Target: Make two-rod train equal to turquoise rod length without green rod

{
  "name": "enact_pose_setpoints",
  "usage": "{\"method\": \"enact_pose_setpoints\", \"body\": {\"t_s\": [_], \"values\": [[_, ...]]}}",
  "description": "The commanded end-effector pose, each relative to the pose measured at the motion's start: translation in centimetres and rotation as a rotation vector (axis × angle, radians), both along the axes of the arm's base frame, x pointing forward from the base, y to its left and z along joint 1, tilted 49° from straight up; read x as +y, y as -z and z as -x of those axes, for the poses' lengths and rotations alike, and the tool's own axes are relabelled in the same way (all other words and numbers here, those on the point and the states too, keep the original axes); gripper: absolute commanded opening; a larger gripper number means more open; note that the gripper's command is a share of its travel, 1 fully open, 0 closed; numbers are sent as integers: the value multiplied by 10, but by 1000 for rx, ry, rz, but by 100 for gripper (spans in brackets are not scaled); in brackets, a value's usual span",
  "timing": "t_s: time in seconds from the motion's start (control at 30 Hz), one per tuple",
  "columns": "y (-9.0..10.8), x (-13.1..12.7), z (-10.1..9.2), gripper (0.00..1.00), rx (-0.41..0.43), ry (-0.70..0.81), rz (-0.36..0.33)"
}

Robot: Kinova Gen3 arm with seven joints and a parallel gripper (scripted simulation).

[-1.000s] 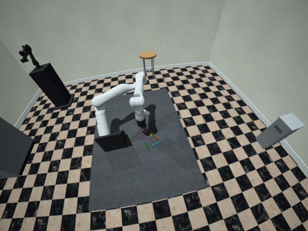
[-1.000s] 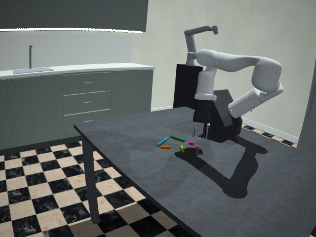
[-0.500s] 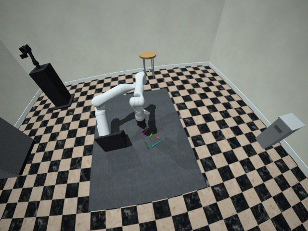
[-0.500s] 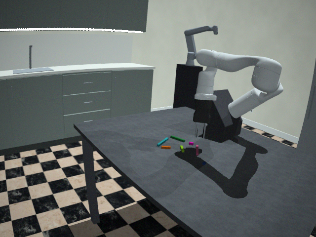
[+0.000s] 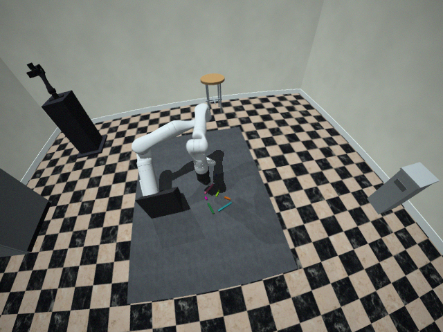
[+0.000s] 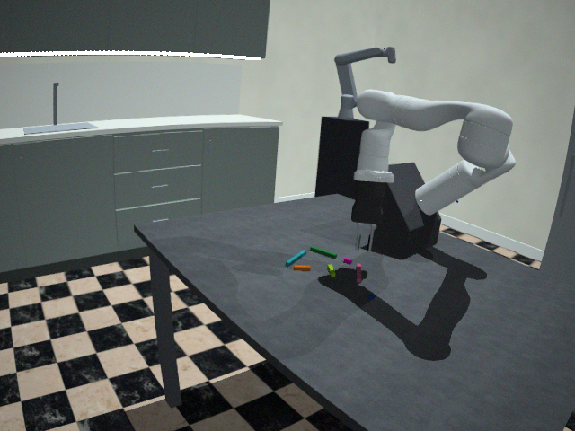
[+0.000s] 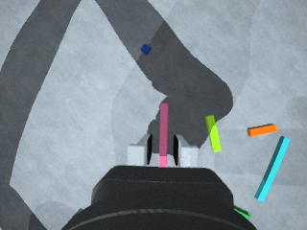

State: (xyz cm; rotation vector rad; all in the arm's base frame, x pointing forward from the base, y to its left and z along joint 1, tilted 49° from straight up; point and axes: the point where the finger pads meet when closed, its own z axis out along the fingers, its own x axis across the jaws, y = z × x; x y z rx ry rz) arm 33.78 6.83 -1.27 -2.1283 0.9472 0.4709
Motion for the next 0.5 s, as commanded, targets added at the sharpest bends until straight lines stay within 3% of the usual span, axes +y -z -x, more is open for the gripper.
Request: {"method": "enact_pose_setpoints", "body": {"t_s": [0.0,0.47], "values": [[0,-1,0,54,-1,1,1],[1,0,0,54,-1,1,1]]}}
